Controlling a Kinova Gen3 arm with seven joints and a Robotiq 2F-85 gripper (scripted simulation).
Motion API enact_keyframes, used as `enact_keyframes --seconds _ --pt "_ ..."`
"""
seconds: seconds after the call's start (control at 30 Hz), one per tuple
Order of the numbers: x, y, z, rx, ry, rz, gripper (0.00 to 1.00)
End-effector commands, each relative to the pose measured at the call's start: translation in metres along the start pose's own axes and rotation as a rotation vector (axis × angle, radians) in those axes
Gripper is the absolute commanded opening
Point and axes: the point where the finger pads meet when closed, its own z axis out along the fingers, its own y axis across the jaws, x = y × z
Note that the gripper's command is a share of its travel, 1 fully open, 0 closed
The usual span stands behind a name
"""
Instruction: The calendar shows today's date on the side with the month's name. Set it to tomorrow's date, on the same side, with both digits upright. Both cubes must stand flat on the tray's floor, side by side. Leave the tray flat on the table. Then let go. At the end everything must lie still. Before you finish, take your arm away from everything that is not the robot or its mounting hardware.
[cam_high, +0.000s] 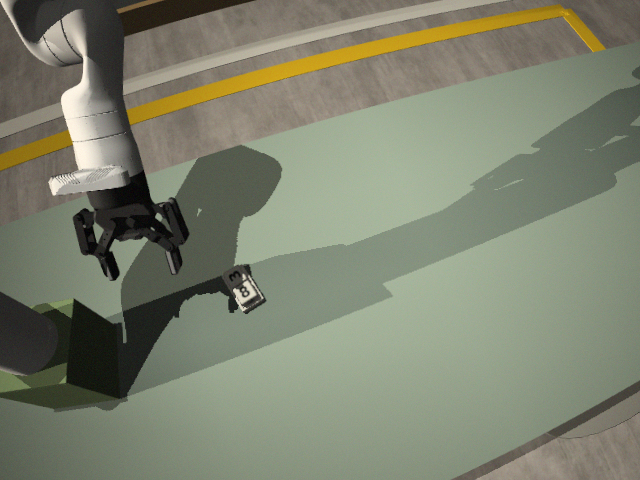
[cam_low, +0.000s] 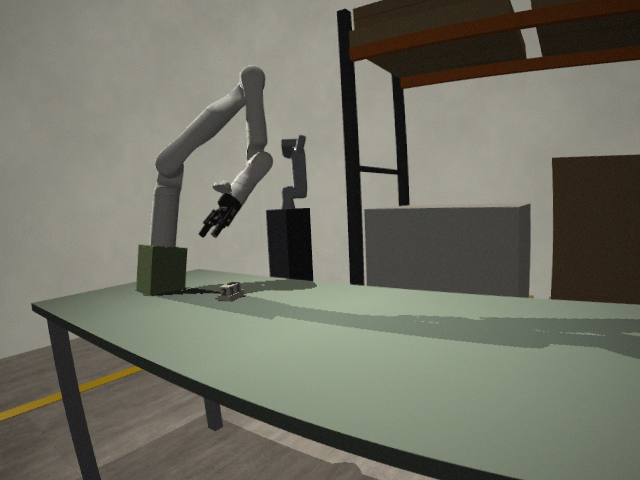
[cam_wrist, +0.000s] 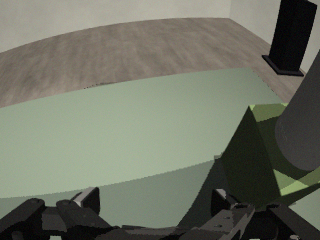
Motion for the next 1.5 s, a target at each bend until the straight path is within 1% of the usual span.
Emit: enact_keyframes --seconds 0.0,0.07,0.13,0.17,0.27,0.3,0.37,0.43,0.47,0.5,0.57,0.67,0.77,0.87,1.0,1.07,1.13,1.17,1.27,1.47 --pt "0.003 -0.005 0.004 -0.037 -0.027 0.055 1.0" --pt "-0.003 -0.003 0.009 -0.103 -0.084 0.126 1.0" --pt "-0.009 -0.004 0.012 -0.156 -0.139 0.197 1.0" --pt "-0.009 -0.004 0.012 -0.159 -0.142 0.201 1.0" --pt "-0.018 -0.008 0.015 -0.233 -0.224 0.309 1.0" --pt "-0.018 -0.009 0.015 -0.234 -0.226 0.312 1.0" --pt "-0.023 -0.014 0.016 -0.277 -0.279 0.386 1.0" --pt "-0.027 -0.021 0.016 -0.311 -0.329 0.456 1.0" --pt "-0.027 -0.022 0.016 -0.312 -0.33 0.459 1.0" --pt "-0.028 -0.026 0.016 -0.328 -0.355 0.494 1.0" --pt "-0.028 -0.026 0.016 -0.328 -0.355 0.494 1.0" --pt "-0.031 -0.04 0.016 -0.366 -0.423 0.597 1.0" --pt "-0.033 -0.058 0.015 -0.389 -0.494 0.694 1.0" --pt "-0.031 -0.073 0.016 -0.408 -0.542 0.778 1.0" --pt "-0.026 -0.091 0.017 -0.421 -0.596 0.87 1.0" --pt "-0.023 -0.098 0.018 -0.425 -0.616 0.908 1.0" --pt "-0.023 -0.098 0.018 -0.425 -0.616 0.908 1.0" --pt "-0.02 -0.098 0.019 -0.433 -0.614 0.921 1.0" --pt "-0.018 -0.11 0.019 -0.429 -0.647 0.965 1.0" --pt "-0.013 -0.116 0.021 -0.435 -0.662 1.006 1.0"
